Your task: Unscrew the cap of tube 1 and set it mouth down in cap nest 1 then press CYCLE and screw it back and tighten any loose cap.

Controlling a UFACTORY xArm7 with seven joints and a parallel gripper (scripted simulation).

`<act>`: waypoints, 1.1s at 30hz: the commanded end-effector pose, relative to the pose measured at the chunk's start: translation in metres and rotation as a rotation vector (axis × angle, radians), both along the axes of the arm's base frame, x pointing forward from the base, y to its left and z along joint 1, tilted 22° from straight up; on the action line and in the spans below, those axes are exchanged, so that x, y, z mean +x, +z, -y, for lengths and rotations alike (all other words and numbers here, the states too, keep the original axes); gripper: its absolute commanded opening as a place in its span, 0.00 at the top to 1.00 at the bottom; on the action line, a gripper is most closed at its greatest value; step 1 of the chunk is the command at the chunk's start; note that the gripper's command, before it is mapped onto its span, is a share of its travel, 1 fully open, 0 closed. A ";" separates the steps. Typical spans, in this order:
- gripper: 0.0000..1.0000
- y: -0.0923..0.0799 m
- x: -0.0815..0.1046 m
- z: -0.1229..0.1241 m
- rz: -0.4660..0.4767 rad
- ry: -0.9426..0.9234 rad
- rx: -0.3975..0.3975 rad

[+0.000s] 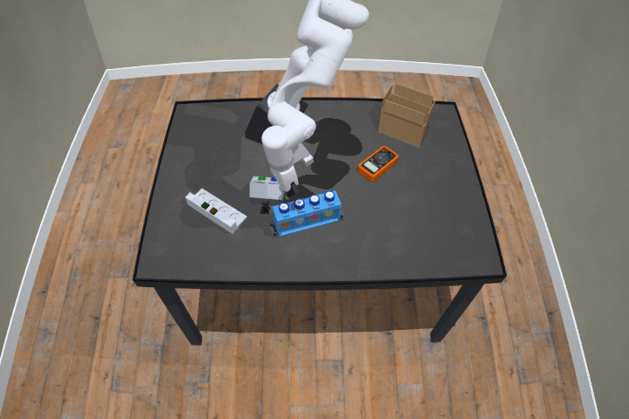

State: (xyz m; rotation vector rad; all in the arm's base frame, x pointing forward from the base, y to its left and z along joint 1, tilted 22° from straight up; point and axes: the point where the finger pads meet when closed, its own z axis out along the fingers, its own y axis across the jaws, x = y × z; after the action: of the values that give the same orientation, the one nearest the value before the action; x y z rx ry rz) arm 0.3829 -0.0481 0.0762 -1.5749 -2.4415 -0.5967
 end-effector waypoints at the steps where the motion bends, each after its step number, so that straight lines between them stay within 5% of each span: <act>1: 0.54 -0.005 0.001 0.015 0.018 -0.062 -0.013; 19: 0.54 -0.033 -0.019 0.090 0.057 -0.292 -0.079; 33: 0.54 -0.033 -0.019 0.090 0.058 -0.299 -0.082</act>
State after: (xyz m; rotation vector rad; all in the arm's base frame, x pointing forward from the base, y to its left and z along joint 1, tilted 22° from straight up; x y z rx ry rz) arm 0.3632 -0.1364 0.0426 -1.9985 -2.3127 -0.5995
